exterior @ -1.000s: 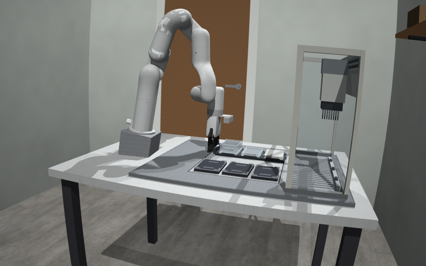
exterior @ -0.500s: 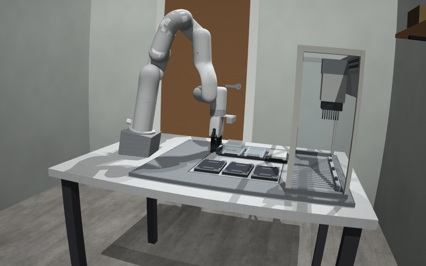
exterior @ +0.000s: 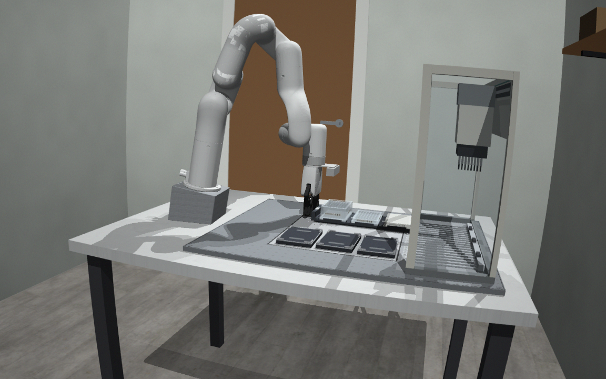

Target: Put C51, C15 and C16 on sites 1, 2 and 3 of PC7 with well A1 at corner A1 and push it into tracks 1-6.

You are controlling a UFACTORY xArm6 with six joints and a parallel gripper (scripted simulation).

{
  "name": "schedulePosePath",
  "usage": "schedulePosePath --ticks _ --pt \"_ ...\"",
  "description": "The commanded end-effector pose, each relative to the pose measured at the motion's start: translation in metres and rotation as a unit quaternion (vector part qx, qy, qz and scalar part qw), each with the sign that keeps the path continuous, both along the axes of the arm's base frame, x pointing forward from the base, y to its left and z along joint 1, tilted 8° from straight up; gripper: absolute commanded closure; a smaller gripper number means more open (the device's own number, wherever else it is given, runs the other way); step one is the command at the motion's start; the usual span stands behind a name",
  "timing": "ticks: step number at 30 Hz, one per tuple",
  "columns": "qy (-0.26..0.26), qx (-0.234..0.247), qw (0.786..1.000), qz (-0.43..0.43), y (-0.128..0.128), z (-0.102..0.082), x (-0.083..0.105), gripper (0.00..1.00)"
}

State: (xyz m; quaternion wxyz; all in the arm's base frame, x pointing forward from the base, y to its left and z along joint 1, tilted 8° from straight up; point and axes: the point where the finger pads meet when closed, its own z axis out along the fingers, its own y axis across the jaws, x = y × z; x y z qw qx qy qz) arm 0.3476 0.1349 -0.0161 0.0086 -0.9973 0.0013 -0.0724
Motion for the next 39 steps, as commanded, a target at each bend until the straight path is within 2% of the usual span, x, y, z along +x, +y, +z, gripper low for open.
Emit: schedulePosePath --ticks 1,39 --pt "-0.001 0.001 1.000 0.000 0.001 0.002 0.006 0.18" --pt "-0.001 0.001 1.000 0.000 0.000 0.006 0.038 0.18"
